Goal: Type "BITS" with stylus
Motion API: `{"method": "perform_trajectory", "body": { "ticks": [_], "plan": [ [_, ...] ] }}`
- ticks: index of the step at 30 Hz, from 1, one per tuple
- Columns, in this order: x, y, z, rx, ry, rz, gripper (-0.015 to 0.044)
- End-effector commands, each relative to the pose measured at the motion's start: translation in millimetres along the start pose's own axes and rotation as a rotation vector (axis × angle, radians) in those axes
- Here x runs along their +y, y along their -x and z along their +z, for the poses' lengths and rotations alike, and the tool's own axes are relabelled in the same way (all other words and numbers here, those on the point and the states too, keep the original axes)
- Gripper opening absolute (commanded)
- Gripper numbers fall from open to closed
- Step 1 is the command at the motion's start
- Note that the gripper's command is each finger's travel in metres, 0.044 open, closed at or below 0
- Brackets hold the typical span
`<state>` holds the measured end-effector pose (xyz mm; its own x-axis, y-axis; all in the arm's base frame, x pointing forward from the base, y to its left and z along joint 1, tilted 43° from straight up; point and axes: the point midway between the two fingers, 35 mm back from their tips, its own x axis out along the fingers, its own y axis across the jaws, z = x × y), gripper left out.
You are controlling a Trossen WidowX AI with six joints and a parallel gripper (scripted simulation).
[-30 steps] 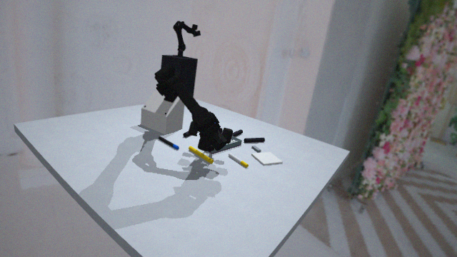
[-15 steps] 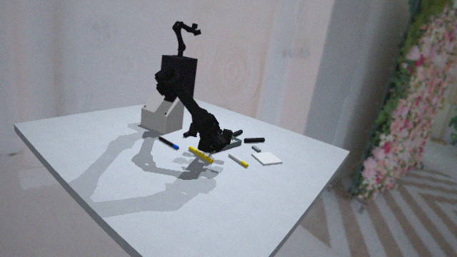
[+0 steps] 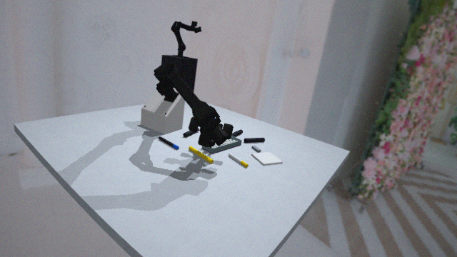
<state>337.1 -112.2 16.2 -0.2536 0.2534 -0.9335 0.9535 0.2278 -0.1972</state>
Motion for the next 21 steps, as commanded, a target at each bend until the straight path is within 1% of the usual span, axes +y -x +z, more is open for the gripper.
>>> {"method": "perform_trajectory", "body": {
  "ticks": [1,6,11,13,21],
  "plan": [
    [-0.7,5.1,-13.4,0.006,-0.001,-0.001,0.0081],
    [1.9,7.0,-11.1,-0.006,0.011,0.008,0.0085],
    [1.9,7.0,-11.1,-0.006,0.011,0.008,0.0051],
    [3.1,7.4,-11.1,-0.006,0.01,0.007,0.0],
    [19.1,11.9,-11.9,0.005,0.0,0.001,0.0]
  ]
}}
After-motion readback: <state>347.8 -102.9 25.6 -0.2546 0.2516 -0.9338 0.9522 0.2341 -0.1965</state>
